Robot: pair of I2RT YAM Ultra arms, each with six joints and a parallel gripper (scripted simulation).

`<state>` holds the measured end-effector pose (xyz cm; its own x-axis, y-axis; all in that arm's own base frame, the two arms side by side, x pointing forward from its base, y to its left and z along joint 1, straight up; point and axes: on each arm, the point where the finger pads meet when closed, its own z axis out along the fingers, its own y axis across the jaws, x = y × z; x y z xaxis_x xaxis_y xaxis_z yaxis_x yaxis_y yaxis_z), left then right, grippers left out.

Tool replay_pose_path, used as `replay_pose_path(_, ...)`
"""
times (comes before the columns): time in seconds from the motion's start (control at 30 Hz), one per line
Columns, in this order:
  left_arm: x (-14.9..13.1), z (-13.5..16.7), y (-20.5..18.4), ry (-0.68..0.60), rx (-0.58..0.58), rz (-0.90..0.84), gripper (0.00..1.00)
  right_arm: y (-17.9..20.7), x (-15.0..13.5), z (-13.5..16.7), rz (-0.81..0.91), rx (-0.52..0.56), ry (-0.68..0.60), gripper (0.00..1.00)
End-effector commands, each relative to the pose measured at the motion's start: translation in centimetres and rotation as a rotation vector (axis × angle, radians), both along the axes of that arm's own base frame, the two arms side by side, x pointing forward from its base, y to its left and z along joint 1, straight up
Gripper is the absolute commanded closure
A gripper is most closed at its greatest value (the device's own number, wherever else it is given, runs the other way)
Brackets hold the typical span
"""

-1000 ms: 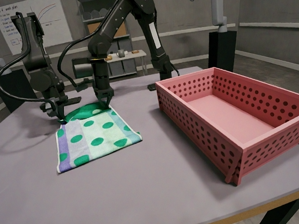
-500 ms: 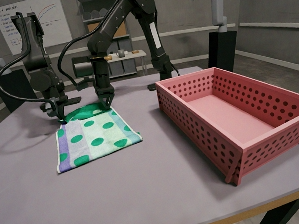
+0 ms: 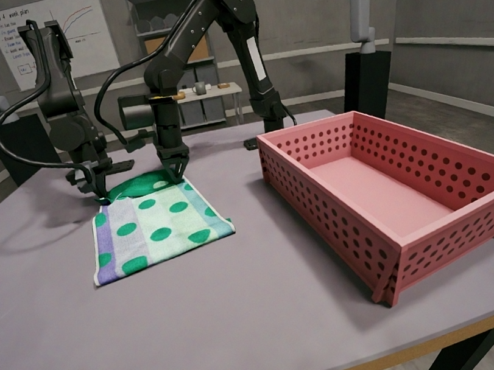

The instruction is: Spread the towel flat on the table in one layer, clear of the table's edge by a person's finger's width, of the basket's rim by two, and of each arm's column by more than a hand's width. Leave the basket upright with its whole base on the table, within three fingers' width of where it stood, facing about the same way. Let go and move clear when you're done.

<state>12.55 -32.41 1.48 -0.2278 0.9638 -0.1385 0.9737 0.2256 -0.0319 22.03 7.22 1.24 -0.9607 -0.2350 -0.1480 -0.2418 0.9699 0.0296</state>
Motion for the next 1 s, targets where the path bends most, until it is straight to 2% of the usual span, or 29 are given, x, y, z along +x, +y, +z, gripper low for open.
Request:
replay_pose_path(0.0,-0.3,-1.1,0.4,0.010,0.011,-0.010,0.66,-0.5,-0.8,-0.8,0.003,-0.023,0.028,1.00)
replay_pose_path(0.07,-0.2,0.0,0.1,-0.004,-0.022,-0.010,0.66,-0.5,-0.8,-0.8,0.003,-0.023,0.028,1.00)
replay_pose_path(0.23,0.0,-0.1,0.3,-0.004,-0.022,-0.005,0.66,-0.5,-0.8,-0.8,0.003,-0.023,0.028,1.00)
replay_pose_path(0.27,0.4,-1.4,0.8,0.014,0.009,-0.001,0.66,-0.5,-0.8,-0.8,0.003,-0.023,0.028,1.00)
replay_pose_path(0.6,0.5,-1.4,1.2,0.006,0.027,0.001,0.66,-0.5,-0.8,-0.8,0.003,-0.023,0.028,1.00)
replay_pose_path(0.63,0.5,-1.4,1.2,0.006,0.027,0.001,0.73,-0.5,-0.8,-0.8,0.003,-0.023,0.028,1.00)
replay_pose_path(0.7,0.5,-1.4,1.2,0.004,0.028,0.001,0.73,-0.5,-0.8,-0.8,0.003,-0.023,0.028,1.00)
replay_pose_path(0.73,-0.1,-1.5,0.7,0.000,0.016,-0.003,0.81,-0.5,-0.8,-0.8,0.003,-0.023,0.028,1.00)
replay_pose_path(0.8,-0.1,-1.5,0.7,0.000,0.016,-0.003,0.81,-0.5,-0.8,-0.8,0.003,-0.023,0.028,1.00)
replay_pose_path(0.83,-0.4,-1.5,0.5,0.000,0.016,-0.005,0.89,-0.5,-0.8,-0.8,0.003,-0.023,0.028,1.00)
replay_pose_path(0.97,-0.6,-1.5,0.8,0.006,0.027,-0.005,0.89,-0.5,-0.8,-0.8,0.003,-0.023,0.028,1.00)
